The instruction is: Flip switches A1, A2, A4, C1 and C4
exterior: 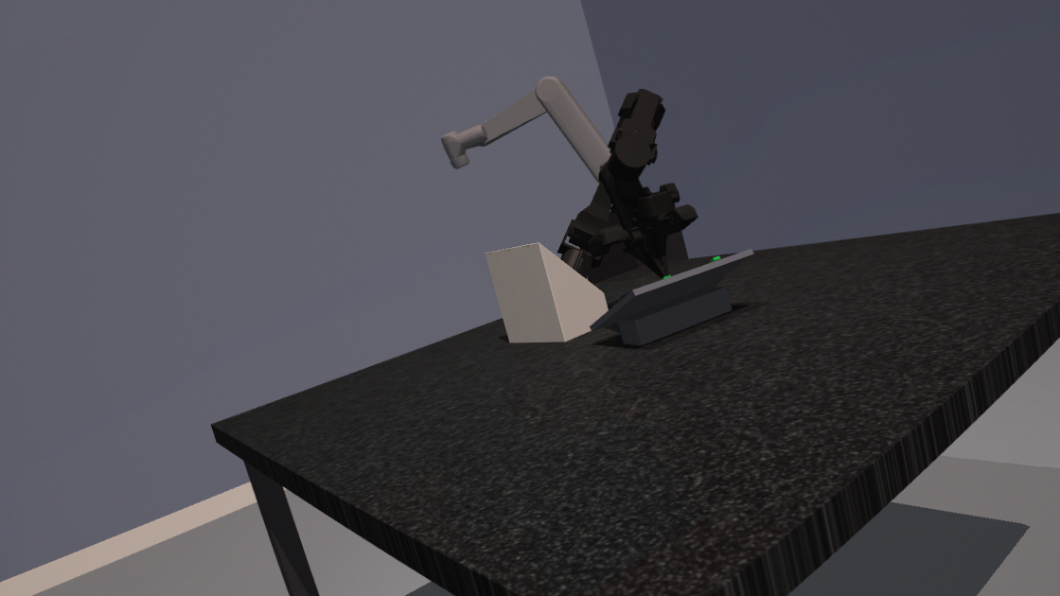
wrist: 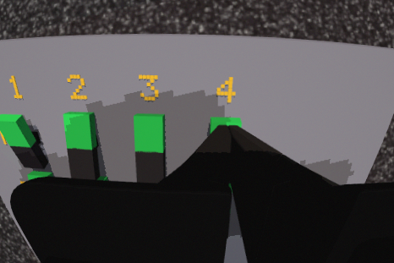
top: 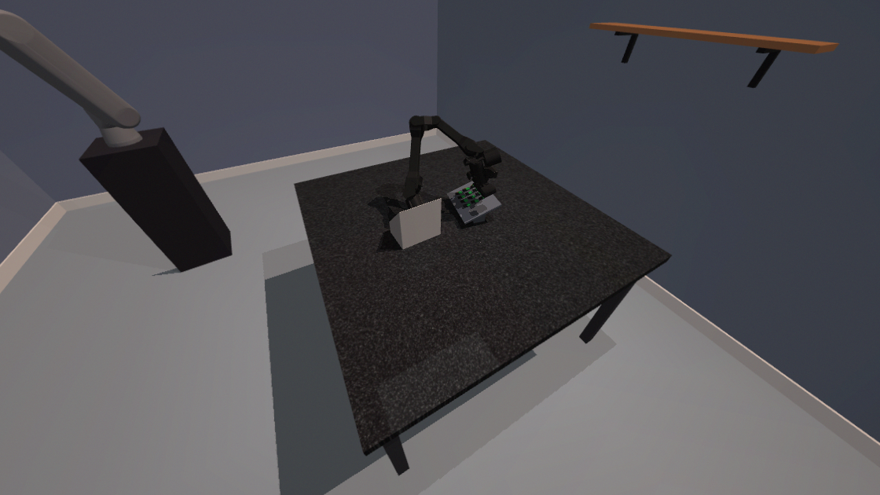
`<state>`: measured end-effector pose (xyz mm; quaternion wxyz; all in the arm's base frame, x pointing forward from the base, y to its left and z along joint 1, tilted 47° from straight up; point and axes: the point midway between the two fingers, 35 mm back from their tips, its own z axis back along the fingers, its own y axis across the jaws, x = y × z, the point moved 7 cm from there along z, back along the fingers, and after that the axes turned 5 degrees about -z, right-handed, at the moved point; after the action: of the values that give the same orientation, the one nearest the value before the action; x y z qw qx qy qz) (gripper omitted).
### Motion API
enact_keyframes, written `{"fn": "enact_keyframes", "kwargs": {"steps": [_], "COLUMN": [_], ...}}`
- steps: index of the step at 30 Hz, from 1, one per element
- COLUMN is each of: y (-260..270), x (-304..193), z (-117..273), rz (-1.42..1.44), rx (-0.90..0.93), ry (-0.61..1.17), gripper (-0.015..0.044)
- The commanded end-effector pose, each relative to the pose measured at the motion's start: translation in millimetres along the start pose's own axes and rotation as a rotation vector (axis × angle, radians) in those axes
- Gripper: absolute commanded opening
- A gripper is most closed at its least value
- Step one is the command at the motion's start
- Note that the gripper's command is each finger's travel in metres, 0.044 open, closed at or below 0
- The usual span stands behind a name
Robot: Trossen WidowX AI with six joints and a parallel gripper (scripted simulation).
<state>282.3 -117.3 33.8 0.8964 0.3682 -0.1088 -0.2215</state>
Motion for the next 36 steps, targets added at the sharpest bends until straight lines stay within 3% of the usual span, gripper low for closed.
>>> {"fn": "enact_keyframes", "kwargs": {"steps": [1,6,12,18,30,36], "y": [0,0,-1,14,96,96], "x": [-1,0,-5,-15,-110,-111], "z": [-2,2,64,65,62,54], "rz": [-0.009,-0.001,-0.01,-0.011,-0.015,-0.016], "rx": [0.005,0.0,0.004,0.002,0.008,0.007], "ry": [0.005,0.0,-0.02,-0.019,-0.015,-0.021], "gripper": [0.0,0.0,0.0,0.0,0.0,0.0]}}
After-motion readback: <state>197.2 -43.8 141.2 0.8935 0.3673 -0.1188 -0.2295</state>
